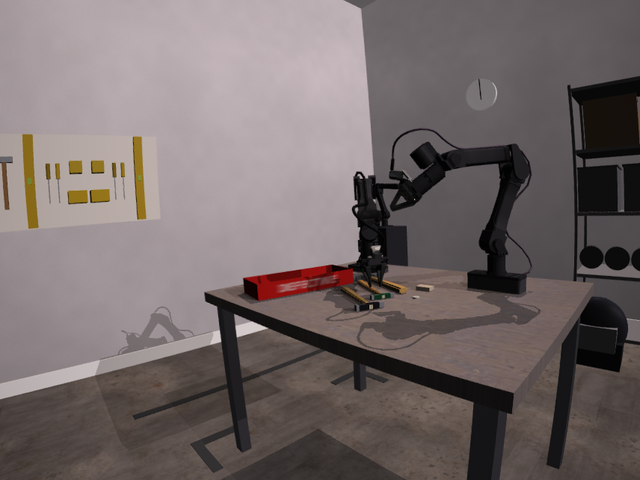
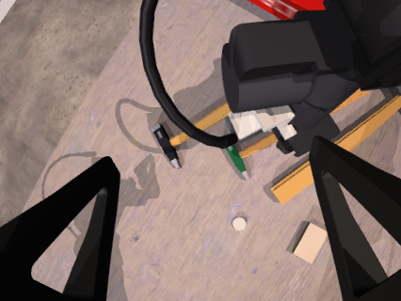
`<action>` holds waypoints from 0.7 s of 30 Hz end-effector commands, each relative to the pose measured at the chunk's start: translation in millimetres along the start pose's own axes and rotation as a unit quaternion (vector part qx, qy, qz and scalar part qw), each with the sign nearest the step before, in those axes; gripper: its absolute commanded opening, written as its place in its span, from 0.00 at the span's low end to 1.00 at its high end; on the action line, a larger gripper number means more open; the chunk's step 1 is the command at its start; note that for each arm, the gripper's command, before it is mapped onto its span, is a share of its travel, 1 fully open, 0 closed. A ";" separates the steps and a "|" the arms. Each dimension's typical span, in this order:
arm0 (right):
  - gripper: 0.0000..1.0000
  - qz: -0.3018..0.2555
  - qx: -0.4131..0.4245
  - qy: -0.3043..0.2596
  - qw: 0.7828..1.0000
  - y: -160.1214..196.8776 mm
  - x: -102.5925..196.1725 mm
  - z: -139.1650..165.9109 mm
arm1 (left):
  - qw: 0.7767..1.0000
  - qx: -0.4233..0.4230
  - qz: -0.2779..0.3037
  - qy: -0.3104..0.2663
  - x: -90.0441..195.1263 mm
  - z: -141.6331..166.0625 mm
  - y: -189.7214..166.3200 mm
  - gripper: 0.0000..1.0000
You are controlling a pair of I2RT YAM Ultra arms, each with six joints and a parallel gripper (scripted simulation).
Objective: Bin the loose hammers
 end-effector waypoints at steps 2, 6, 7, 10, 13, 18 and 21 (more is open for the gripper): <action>0.37 0.009 0.001 -0.021 1.000 -1.5 7.4 -14.0 | 0.996 0.061 -0.028 -0.061 8.2 -1.9 -17.0 1.00; 0.37 0.006 0.001 -0.016 1.000 -1.9 7.7 -9.5 | 0.992 0.088 0.007 -0.095 22.1 14.8 -50.8 1.00; 0.37 0.006 0.001 -0.016 1.000 -1.9 7.7 -9.5 | 0.991 0.092 0.014 -0.101 24.5 18.2 -56.2 1.00; 0.37 0.006 0.001 -0.016 1.000 -1.9 7.7 -9.5 | 0.988 0.102 0.032 -0.112 29.8 27.2 -68.6 1.00; 0.37 0.006 0.001 -0.016 1.000 -1.9 7.7 -9.5 | 0.986 0.109 0.049 -0.120 34.2 36.2 -79.0 1.00; 0.37 0.006 0.001 -0.016 1.000 -1.9 7.7 -9.5 | 0.987 0.100 0.061 -0.113 35.4 44.8 -85.5 1.00; 0.37 0.006 0.001 -0.016 1.000 -1.9 7.7 -9.5 | 0.987 0.099 0.062 -0.113 35.4 45.2 -85.7 1.00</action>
Point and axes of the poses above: on each arm, the point where the finger pads meet when closed, its own x axis back along the fingers, its own y axis across the jaws, z = x × y, the point moved 5 cm from there along x, back along the fingers, and after that the axes turned 5 degrees about x, right-handed, at the moved point
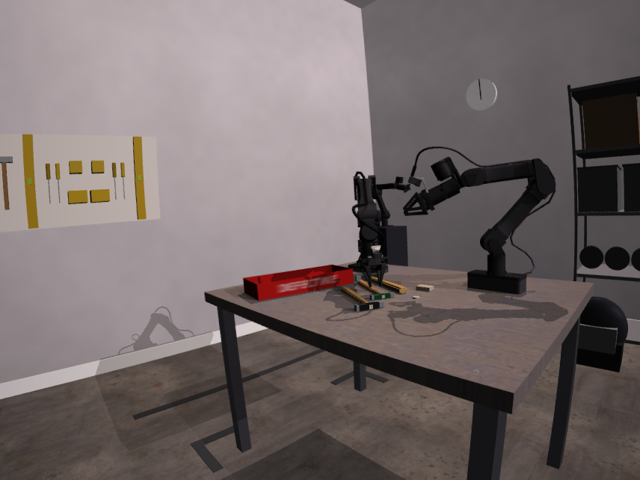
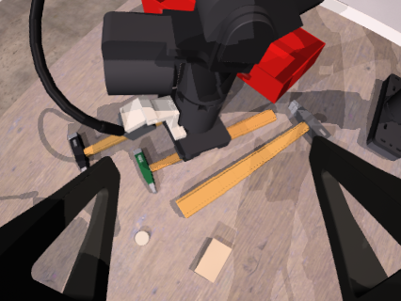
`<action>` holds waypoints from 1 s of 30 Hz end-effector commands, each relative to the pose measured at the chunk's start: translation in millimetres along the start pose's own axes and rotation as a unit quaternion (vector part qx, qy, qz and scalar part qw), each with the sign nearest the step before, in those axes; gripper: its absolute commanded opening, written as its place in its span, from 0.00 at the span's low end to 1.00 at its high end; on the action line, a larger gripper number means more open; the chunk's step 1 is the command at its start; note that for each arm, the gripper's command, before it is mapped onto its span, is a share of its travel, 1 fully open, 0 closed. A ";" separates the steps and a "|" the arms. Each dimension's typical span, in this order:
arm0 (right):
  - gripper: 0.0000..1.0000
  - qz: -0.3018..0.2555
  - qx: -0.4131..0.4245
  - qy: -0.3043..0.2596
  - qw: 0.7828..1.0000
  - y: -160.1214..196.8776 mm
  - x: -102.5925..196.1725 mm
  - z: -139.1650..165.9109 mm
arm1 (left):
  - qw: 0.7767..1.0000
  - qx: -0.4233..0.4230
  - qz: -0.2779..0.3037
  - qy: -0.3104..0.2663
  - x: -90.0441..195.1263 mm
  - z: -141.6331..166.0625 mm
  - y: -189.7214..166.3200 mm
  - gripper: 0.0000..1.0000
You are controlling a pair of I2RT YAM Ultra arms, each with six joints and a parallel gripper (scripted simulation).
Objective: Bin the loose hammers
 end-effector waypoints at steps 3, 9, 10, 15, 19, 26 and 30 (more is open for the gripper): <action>0.37 0.009 0.001 -0.022 1.000 -1.8 4.3 -16.1 | 1.000 0.005 -0.003 -0.020 4.4 -4.3 -1.5 1.00; 0.37 0.010 0.001 -0.022 1.000 -3.0 -4.5 -21.2 | 1.000 0.005 -0.003 -0.020 4.4 -4.3 -1.5 1.00; 0.37 0.010 0.001 -0.022 1.000 -3.1 -6.9 -21.8 | 1.000 0.005 -0.003 -0.020 4.4 -4.3 -1.5 1.00; 0.37 0.008 0.001 -0.017 1.000 -1.9 -13.7 -18.2 | 1.000 0.005 -0.003 -0.020 4.4 -4.3 -1.5 1.00; 0.37 0.008 0.001 -0.017 1.000 -1.9 -19.7 -18.3 | 1.000 0.005 -0.003 -0.020 4.4 -4.3 -1.5 1.00; 0.37 0.009 0.001 -0.019 1.000 -2.0 -19.7 -19.0 | 1.000 0.005 -0.003 -0.020 4.4 -4.3 -1.5 1.00; 0.33 0.009 0.001 -0.019 1.000 -2.0 -19.7 -19.0 | 1.000 0.005 -0.003 -0.020 4.4 -4.3 -1.5 1.00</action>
Point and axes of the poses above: on each arm, the point where the finger pads meet when closed, its own x axis back along the fingers, its own y axis across the jaws, z = x × y, the point moved 5 cm from there along x, back along the fingers, and after that the axes turned 5 degrees about x, right-handed, at the moved point
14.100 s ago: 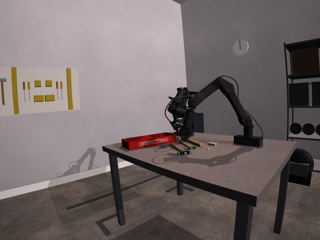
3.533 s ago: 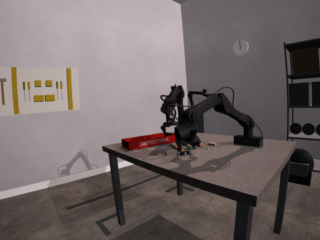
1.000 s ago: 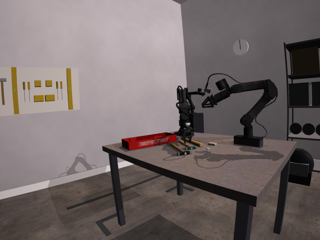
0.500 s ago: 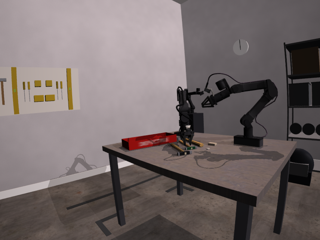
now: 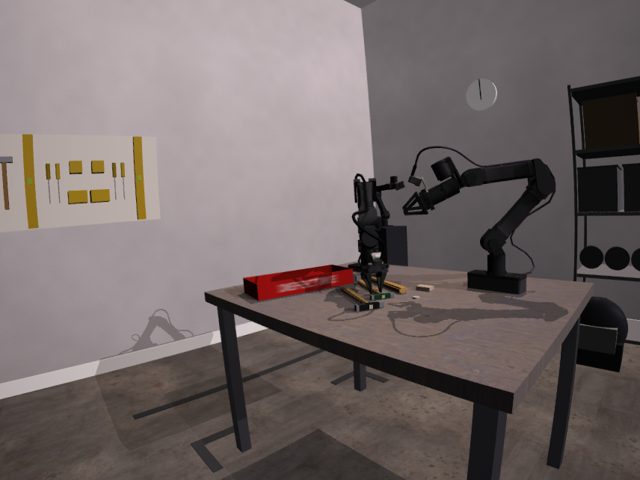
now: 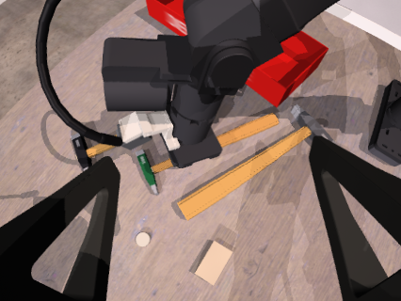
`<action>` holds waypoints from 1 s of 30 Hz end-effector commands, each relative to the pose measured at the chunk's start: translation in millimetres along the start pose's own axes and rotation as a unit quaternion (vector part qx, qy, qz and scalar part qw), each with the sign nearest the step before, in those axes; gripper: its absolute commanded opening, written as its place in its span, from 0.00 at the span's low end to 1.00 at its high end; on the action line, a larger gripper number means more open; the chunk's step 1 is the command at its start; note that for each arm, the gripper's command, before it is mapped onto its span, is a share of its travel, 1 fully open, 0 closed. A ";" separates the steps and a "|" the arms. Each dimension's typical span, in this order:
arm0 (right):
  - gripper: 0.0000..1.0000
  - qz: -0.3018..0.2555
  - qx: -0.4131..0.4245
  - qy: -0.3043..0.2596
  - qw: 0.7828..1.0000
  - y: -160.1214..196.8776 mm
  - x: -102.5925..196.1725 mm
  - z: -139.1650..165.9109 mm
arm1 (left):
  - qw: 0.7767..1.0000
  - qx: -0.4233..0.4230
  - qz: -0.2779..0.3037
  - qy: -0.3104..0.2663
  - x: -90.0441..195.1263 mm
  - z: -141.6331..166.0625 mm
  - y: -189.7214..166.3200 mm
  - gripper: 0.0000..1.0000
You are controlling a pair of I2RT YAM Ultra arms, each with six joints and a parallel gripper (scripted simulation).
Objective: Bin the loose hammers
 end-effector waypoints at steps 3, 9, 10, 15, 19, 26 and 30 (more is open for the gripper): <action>0.33 0.007 0.004 -0.016 1.000 3.0 4.5 -11.6 | 1.000 0.000 0.004 -0.014 4.5 -2.4 -2.6 1.00; 0.24 0.011 0.005 -0.027 1.000 -1.5 10.9 -15.4 | 1.000 0.000 0.004 -0.014 4.5 -2.4 -2.6 1.00; 0.24 0.011 0.005 -0.027 1.000 -1.6 10.9 -15.4 | 1.000 0.000 0.004 -0.014 4.5 -2.4 -2.6 1.00; 0.17 0.010 0.009 -0.025 1.000 1.7 11.0 -12.7 | 1.000 0.000 0.004 -0.014 4.5 -2.4 -2.6 1.00; 0.14 0.009 0.007 -0.024 1.000 -0.9 10.9 -10.0 | 1.000 0.000 0.004 -0.014 4.5 -2.4 -2.6 1.00; 0.00 0.005 0.012 -0.020 1.000 2.7 9.1 -7.2 | 1.000 0.000 0.004 -0.014 4.5 -2.4 -2.6 1.00; 0.08 0.005 0.008 -0.020 1.000 -0.5 13.1 -7.0 | 1.000 0.000 0.004 -0.014 4.5 -2.4 -2.6 1.00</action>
Point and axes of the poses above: on each arm, the point where the finger pads meet when closed, its own x axis back along the fingers, its own y axis across the jaws, z = x × y, the point moved 5 cm from there along x, back along the fingers, and after that the axes turned 5 degrees about x, right-handed, at the moved point
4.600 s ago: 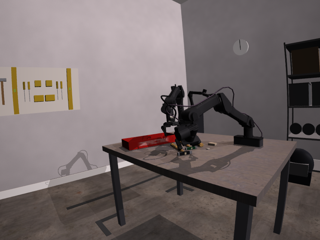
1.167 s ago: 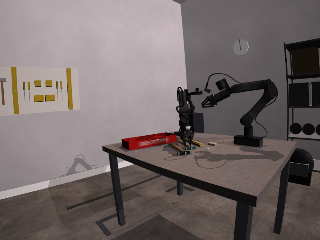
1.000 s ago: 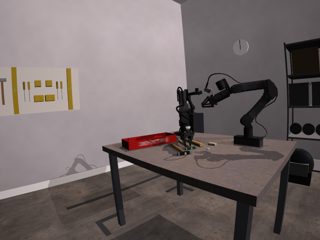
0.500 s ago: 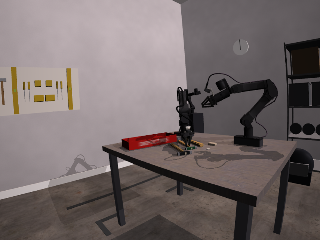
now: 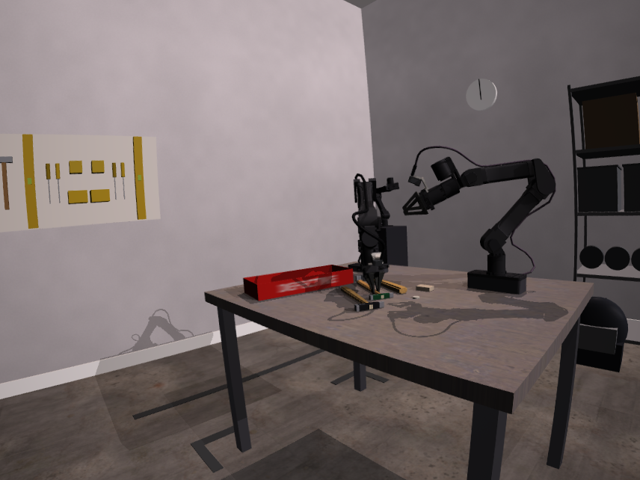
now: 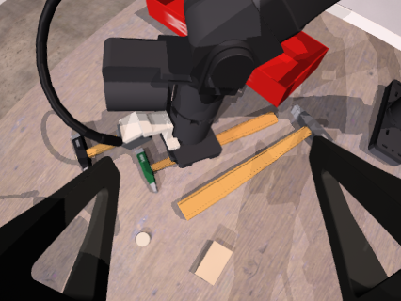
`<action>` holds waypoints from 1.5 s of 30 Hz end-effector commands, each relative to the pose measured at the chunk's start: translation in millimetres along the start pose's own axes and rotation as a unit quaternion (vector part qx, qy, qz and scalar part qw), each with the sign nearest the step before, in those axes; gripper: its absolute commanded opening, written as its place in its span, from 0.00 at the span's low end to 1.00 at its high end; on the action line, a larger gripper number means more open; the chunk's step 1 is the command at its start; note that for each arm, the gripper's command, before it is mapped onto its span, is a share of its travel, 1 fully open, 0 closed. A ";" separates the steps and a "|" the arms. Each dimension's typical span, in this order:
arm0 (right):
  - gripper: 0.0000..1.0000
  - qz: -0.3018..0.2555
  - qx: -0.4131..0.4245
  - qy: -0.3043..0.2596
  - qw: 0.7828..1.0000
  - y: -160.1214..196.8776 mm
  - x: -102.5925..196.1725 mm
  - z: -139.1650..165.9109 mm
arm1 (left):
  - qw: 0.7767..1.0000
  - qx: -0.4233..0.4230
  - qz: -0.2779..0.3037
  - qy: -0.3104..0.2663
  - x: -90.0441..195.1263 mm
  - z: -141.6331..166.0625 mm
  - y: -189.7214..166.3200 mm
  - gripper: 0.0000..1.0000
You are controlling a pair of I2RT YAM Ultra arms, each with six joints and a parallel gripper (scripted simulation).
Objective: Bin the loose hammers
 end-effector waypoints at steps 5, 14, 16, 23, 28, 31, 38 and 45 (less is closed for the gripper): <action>0.08 0.004 0.008 -0.018 1.000 -0.9 36.2 -12.8 | 1.000 0.000 0.004 -0.014 4.5 -2.4 -2.6 1.00; 0.08 0.004 0.008 -0.018 1.000 -1.3 83.0 -23.0 | 1.000 0.000 0.004 -0.014 4.5 -2.4 -2.6 1.00; 0.08 0.004 0.003 -0.017 1.000 -1.4 83.0 -22.6 | 1.000 0.000 0.004 -0.014 4.5 -2.4 -2.6 1.00; 0.08 0.004 -0.002 -0.003 1.000 2.4 73.7 -25.6 | 1.000 0.000 0.004 -0.014 4.5 -2.4 -2.6 1.00; 0.08 0.002 0.000 -0.006 1.000 5.9 71.4 -37.1 | 1.000 0.000 0.004 -0.014 4.5 -2.4 -2.6 1.00; 0.08 0.002 0.007 -0.011 1.000 6.8 74.9 -40.6 | 1.000 0.000 0.004 -0.014 4.5 -2.4 -2.6 1.00; 0.08 -0.002 0.015 -0.015 1.000 3.6 93.8 -42.0 | 1.000 0.000 0.004 -0.014 4.5 -2.4 -2.6 1.00; 0.08 0.000 0.041 -0.029 0.999 -27.4 101.0 -14.6 | 1.000 0.004 0.002 -0.024 4.6 -6.4 -2.4 1.00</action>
Point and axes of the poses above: on each arm, the point where the finger pads meet when closed, its own x axis back along the fingers, its own y axis across the jaws, z = x × y, the point moved 5 cm from there along x, back along the fingers, and after that the axes turned 5 degrees about x, right-handed, at the moved point
